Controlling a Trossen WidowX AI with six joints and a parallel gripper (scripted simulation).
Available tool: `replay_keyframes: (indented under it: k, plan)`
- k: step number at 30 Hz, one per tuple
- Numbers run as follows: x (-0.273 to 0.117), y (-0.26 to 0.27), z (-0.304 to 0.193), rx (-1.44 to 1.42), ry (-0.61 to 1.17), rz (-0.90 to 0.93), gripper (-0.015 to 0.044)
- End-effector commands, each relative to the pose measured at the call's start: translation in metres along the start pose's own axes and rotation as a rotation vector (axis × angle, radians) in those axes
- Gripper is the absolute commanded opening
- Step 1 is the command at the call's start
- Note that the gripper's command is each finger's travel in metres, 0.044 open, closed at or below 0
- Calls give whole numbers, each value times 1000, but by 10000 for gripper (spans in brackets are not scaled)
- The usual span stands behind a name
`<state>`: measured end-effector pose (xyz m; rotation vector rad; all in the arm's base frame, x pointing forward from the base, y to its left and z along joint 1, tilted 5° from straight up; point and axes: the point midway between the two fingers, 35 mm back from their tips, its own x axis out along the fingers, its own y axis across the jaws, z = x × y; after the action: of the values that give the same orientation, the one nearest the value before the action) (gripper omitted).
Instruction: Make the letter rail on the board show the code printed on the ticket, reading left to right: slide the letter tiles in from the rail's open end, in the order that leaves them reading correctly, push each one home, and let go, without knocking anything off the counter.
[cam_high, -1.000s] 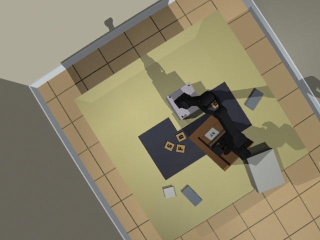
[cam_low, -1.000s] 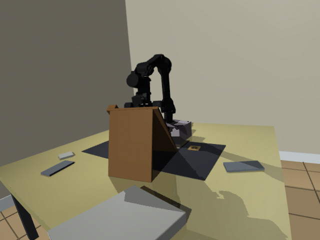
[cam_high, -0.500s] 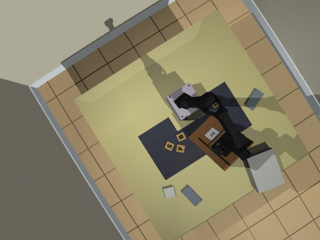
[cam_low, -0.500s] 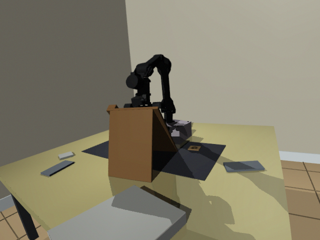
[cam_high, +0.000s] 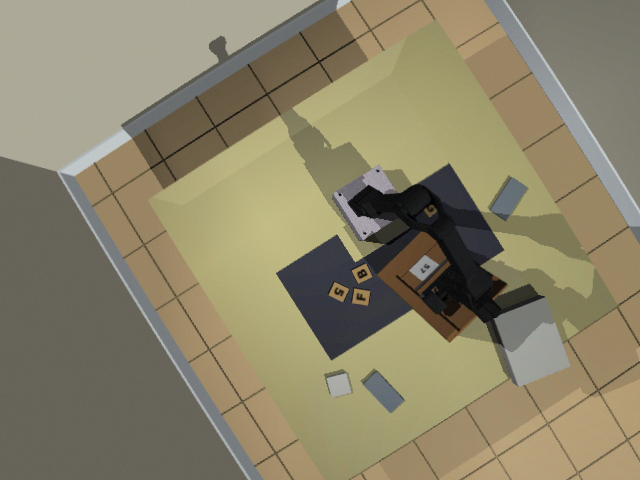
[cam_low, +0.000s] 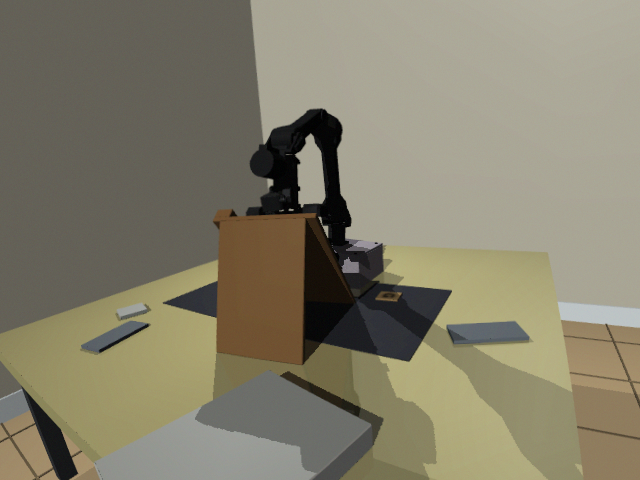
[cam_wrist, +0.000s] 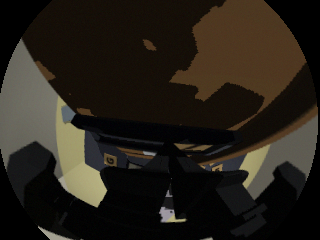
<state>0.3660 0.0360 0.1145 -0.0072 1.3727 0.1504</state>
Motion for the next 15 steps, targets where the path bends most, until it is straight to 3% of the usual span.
replay_keyframes:
  k: [1, 15]
  plan:
    - [-1, -2, 0, -3, -2, -1, 0]
    - [-1, -6, 0, -3, -2, -2, 0]
